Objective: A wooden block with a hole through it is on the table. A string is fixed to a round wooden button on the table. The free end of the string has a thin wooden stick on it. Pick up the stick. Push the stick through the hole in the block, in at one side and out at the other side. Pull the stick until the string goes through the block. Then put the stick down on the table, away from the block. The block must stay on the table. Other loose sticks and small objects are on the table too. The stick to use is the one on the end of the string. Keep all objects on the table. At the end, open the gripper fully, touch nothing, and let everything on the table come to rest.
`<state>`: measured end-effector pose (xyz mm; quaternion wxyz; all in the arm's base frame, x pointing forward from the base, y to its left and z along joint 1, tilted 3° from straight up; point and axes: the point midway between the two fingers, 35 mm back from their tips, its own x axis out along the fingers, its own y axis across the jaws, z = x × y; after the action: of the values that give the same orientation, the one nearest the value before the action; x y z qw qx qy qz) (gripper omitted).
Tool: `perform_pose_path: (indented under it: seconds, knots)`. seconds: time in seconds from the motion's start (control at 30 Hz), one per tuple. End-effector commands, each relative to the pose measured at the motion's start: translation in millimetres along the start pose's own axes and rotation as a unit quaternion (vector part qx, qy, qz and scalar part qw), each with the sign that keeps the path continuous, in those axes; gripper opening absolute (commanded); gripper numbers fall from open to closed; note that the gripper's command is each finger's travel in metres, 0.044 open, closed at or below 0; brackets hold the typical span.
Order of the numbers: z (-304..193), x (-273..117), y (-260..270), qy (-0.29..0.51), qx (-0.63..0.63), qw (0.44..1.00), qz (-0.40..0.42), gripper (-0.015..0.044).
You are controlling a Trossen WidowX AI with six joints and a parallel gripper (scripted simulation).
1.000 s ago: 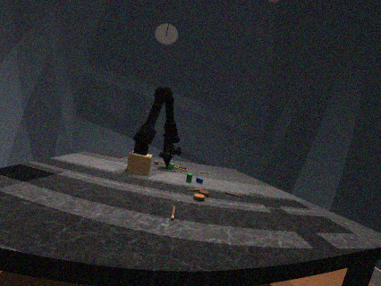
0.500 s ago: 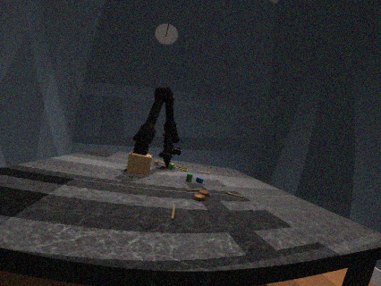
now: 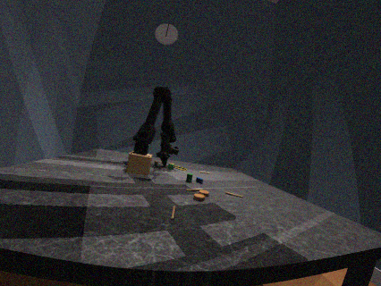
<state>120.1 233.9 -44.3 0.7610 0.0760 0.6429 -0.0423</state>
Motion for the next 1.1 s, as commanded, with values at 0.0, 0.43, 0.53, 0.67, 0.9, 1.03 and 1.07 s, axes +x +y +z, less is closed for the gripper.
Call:
perform_pose_path:
  seconds: [0.0, 0.43, 0.53, 0.67, 0.9, 1.03, 1.07]
  knots:
    - [-6.0, 0.3, -3.1, -0.001, 0.001, 1.000, -0.001, 0.0000]
    - [-25.6, -2.0, -3.8, 0.000, 0.002, 1.000, 0.007, 0.0000]
    - [-30.2, -2.5, -3.9, 0.000, 0.002, 1.000, 0.008, 0.0000]
    - [-36.3, -3.2, -4.0, 0.001, 0.002, 1.000, 0.011, 0.0000]
    - [-47.4, -4.3, -3.2, 0.002, 0.003, 1.000, 0.014, 0.0000]
    - [-53.8, -5.1, -3.1, 0.002, 0.003, 1.000, 0.015, 0.0000]
    - [-55.5, -5.4, -3.0, 0.002, 0.003, 1.000, 0.015, 0.0000]
